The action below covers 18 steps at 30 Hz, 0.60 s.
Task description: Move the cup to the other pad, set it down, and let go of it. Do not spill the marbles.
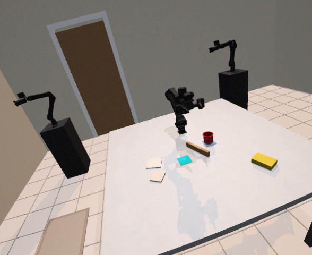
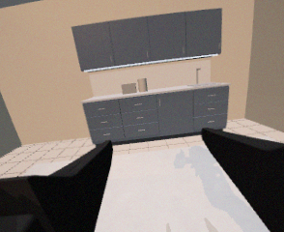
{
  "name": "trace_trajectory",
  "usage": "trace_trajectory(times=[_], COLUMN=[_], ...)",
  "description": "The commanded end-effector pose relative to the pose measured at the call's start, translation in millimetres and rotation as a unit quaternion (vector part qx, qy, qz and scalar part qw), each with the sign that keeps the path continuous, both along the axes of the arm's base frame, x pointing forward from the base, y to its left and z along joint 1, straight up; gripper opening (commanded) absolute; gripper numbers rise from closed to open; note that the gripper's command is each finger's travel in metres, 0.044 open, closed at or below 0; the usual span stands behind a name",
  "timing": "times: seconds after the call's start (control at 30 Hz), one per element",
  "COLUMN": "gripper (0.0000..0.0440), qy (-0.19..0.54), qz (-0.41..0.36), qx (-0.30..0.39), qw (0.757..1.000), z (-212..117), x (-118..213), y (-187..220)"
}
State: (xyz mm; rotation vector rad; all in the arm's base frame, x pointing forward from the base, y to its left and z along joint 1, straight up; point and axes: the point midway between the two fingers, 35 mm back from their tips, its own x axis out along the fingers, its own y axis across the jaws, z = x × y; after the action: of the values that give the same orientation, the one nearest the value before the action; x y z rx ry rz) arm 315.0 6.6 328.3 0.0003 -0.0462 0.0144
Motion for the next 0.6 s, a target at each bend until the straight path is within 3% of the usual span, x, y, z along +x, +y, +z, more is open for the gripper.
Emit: trace_trajectory(times=[0.0,0.37,0.43,0.57], gripper=[0.0374,0.0088,0.0067,0.0072], qy=[0.001,0.038,0.048,0.069], qz=[0.002,0.022,0.025,0.035], qx=[0.0,0.014,0.02,0.037], qw=[1.0,0.999,0.998,0.996], z=[1,0,0,0], x=[0,-1,-1,0], y=[1,11,13,18])
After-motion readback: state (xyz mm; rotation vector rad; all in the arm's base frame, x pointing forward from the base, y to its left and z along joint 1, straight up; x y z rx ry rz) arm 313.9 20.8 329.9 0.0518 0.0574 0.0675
